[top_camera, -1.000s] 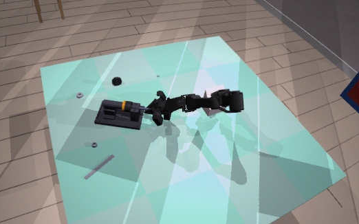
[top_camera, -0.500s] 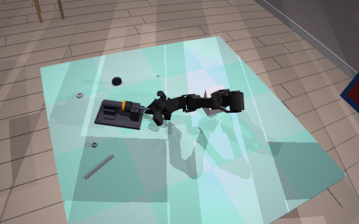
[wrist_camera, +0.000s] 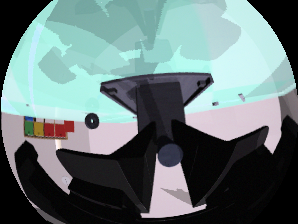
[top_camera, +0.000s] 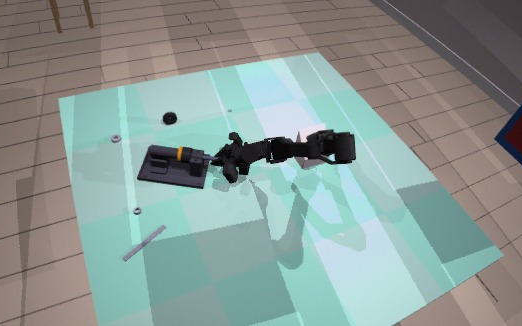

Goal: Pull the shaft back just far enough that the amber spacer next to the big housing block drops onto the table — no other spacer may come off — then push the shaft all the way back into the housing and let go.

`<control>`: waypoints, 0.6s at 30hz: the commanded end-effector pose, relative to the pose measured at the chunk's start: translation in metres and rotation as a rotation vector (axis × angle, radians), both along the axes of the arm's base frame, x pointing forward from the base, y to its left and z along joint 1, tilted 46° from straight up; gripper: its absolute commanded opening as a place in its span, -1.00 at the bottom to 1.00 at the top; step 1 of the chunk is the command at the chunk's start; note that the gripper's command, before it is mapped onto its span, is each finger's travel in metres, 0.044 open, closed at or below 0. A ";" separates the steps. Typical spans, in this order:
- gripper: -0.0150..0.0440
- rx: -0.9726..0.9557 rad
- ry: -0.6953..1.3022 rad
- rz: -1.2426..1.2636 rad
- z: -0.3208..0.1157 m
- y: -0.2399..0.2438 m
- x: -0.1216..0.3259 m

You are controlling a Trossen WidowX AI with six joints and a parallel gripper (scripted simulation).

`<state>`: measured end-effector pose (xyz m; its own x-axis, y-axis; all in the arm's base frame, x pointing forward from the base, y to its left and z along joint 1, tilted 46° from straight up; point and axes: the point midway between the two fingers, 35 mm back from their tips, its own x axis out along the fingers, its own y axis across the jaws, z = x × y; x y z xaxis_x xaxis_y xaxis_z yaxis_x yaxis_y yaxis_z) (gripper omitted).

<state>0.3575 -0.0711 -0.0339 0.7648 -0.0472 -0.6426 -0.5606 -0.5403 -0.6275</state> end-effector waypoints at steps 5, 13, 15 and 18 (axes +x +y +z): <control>-0.49 0.004 0.001 -0.005 0.000 0.000 -0.002; -0.49 0.004 0.001 -0.005 0.000 0.001 -0.003; -0.49 0.004 0.001 -0.005 0.000 0.001 -0.003; -0.49 0.004 0.001 -0.005 0.001 0.001 -0.003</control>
<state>0.3557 -0.0701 -0.0332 0.7647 -0.0470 -0.6427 -0.5606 -0.5403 -0.6275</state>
